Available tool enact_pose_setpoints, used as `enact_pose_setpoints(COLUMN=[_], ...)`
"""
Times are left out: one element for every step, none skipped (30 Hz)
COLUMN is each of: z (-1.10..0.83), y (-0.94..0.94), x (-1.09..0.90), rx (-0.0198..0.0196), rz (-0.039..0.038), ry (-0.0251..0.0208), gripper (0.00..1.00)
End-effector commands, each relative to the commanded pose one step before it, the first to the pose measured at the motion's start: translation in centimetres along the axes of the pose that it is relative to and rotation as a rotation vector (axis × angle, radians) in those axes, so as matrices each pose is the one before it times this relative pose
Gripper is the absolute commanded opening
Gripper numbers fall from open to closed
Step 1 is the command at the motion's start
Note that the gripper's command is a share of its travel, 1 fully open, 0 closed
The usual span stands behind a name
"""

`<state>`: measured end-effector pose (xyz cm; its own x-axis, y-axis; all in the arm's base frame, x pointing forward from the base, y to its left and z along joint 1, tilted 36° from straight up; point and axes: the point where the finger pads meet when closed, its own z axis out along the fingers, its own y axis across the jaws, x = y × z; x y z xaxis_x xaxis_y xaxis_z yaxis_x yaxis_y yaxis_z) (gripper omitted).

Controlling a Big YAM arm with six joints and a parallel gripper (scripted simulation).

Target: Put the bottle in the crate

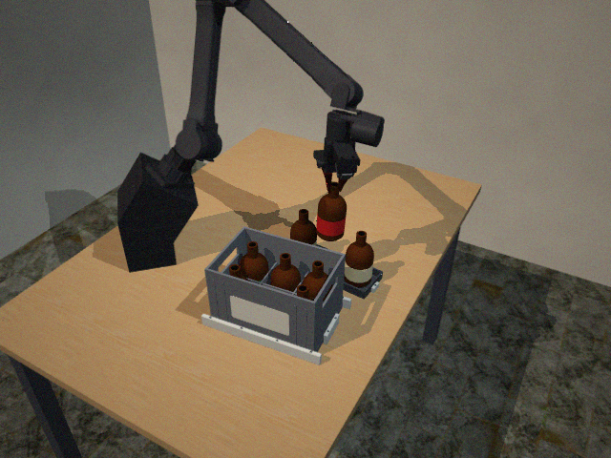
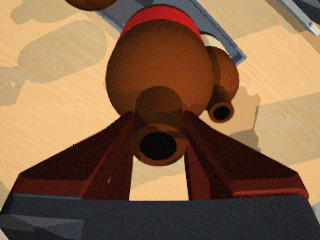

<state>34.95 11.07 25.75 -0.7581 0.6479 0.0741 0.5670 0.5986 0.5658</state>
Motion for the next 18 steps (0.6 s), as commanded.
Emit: enact_pose_setpoints(z=[-3.871,-0.045,-0.039,0.0,0.0,-0.034,-0.028,-0.022,-0.018,-0.013,-0.009,-0.006,-0.003,-0.001,0.0,0.0,0.0,0.0], y=[2.625,0.001,0.001,0.0,0.0,0.001,0.001,-0.001,-0.002,0.001,0.001,0.026,0.01,-0.003,0.0,0.0,0.0,0.0], x=[-0.93,0.0,0.0,0.0,0.0,-0.001,0.0,-0.002,-0.003,0.0,0.001,-0.021,-0.009,0.001,0.0,0.0,-0.001,0.0], rx=[-0.06862,0.00001,0.00001,0.0,0.0,0.00003,0.00001,0.00008,0.00014,-0.00001,-0.00004,-0.00103,-0.00038,0.00011,0.00001,0.0,0.00003,0.0], rz=[-0.04175,-0.00003,-0.00002,0.0,0.0,-0.00002,-0.00002,-0.00001,-0.00001,-0.00001,-0.00001,-0.00065,-0.00026,0.00005,0.00001,0.0,0.0,0.0], ry=[-0.05986,-0.00003,-0.00003,0.0,0.0,-0.00005,-0.00002,-0.00011,-0.00019,0.00001,0.00004,-0.00081,-0.00035,0.00002,0.00001,0.0,-0.00004,0.0], gripper=[0.0,0.0,0.0,0.0,0.0,0.0,0.0,0.0,0.0,0.0,0.0,0.0,0.0,0.0,0.0,0.0,0.0,0.0])
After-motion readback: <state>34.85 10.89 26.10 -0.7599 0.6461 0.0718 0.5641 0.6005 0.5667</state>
